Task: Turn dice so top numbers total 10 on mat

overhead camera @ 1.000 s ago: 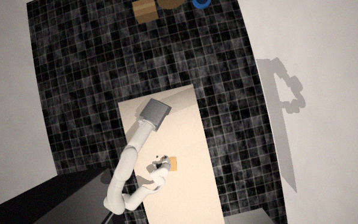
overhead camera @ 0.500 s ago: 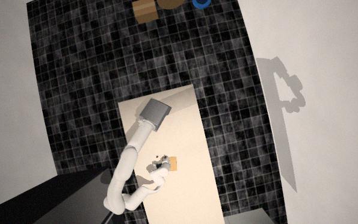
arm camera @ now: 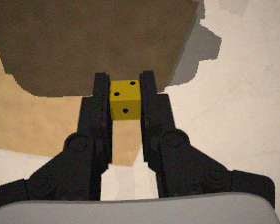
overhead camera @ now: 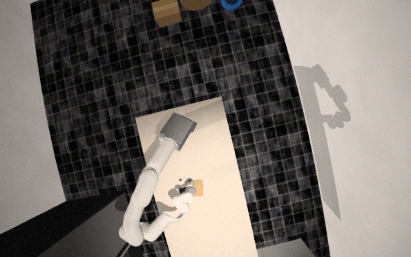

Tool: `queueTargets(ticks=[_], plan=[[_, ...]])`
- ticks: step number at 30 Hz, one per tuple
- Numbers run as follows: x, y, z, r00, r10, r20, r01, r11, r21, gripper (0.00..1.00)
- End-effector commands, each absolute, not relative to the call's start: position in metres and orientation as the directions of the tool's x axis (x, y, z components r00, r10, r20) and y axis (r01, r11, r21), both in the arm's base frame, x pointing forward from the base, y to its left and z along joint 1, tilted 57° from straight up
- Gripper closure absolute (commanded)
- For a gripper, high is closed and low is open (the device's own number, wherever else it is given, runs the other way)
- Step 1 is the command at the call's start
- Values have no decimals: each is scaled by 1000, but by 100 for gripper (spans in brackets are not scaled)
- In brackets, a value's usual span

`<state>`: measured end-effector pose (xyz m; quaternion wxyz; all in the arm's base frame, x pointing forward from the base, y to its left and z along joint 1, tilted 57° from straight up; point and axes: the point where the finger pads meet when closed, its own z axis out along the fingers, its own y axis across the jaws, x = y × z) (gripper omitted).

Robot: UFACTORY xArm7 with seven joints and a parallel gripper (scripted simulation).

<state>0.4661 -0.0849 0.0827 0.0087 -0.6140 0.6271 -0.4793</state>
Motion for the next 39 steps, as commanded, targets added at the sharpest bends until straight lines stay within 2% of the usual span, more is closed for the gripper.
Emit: queueTargets(ticks=[1,39], plan=[[466,-84,83,-244,-780,577,-761,-215,-612,89],[469,-86,80,-244,-780,577,-761,-215,-612,89]])
